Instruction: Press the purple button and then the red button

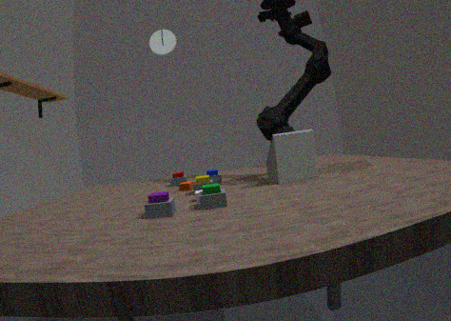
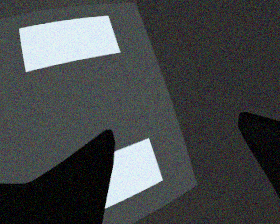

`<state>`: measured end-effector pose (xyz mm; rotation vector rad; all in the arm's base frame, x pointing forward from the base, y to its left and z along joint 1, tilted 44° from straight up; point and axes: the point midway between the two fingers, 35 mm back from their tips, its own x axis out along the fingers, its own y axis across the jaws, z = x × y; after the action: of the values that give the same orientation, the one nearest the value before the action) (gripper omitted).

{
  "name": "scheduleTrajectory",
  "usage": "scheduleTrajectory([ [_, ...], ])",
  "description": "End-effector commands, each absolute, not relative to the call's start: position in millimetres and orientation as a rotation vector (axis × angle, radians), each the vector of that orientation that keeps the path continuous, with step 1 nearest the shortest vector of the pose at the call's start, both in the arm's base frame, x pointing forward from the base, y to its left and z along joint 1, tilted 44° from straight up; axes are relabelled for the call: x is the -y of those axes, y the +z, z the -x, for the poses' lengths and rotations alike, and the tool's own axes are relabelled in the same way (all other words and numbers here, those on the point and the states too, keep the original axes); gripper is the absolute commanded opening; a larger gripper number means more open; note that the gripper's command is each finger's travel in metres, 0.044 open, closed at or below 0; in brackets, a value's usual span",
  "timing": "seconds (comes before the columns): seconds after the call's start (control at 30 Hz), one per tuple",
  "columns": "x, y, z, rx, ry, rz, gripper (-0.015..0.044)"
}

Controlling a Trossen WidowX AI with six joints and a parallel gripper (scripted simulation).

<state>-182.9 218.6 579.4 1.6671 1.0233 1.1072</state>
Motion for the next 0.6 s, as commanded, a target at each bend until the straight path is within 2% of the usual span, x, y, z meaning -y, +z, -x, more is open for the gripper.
scheduleTrajectory([
  [0.0, -216, 582, 180, -1.042, 1.106, -1.693, 0.0400],
  [0.1, -184, 621, 135, -1.310, 1.052, -2.051, 0.0400],
  [0.3, -151, 654, 71, -1.632, 0.908, -2.454, 0.0400],
  [0.57, -115, 673, -60, -2.146, 0.412, -3.092, 0.0400],
])
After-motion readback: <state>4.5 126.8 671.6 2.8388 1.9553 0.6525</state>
